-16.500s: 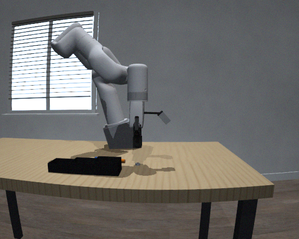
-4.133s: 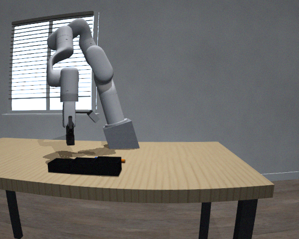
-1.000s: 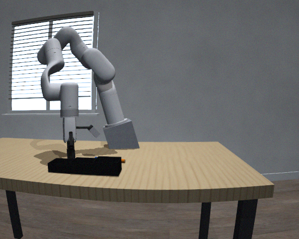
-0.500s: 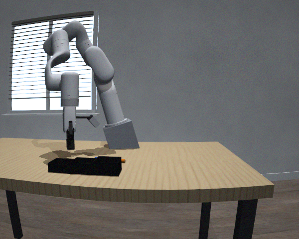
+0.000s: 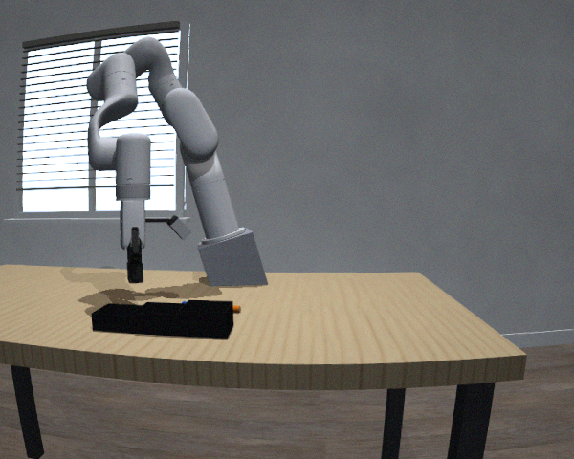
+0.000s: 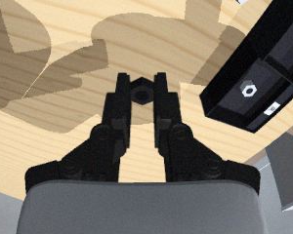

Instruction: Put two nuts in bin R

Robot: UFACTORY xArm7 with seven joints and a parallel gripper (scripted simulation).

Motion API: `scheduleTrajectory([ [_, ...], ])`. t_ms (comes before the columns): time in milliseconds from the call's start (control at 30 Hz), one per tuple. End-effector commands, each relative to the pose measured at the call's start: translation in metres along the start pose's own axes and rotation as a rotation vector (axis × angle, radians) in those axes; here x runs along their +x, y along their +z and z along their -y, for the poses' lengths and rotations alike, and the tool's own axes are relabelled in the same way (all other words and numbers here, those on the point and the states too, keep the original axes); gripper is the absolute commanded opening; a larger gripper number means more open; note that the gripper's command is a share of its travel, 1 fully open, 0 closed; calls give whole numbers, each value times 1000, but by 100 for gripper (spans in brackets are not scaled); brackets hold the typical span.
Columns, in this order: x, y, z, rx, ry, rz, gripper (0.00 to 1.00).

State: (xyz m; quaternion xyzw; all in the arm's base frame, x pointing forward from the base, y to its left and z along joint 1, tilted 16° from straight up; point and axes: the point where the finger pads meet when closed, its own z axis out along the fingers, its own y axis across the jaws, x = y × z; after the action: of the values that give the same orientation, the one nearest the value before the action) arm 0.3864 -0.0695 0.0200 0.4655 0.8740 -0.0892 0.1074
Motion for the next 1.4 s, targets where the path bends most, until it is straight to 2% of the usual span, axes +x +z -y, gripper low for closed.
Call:
scheduleTrajectory([
  [0,-1,-7,-1,-2,-1,2,0],
  [100,-1,-7,-1,-2,-1,2,0],
  [300,-12,-8,-35,-2,-1,2,0],
  [367,-13,-8,-37,-2,-1,2,0],
  [600,-26,-8,-77,-6,273,-1,0],
  [667,-26,-8,-77,-6,273,-1,0],
  [700,-28,-8,-82,-6,369,-1,0],
  [900,-40,-8,-115,-4,415,2,0],
  [1367,-40,-8,-116,-4,415,2,0],
])
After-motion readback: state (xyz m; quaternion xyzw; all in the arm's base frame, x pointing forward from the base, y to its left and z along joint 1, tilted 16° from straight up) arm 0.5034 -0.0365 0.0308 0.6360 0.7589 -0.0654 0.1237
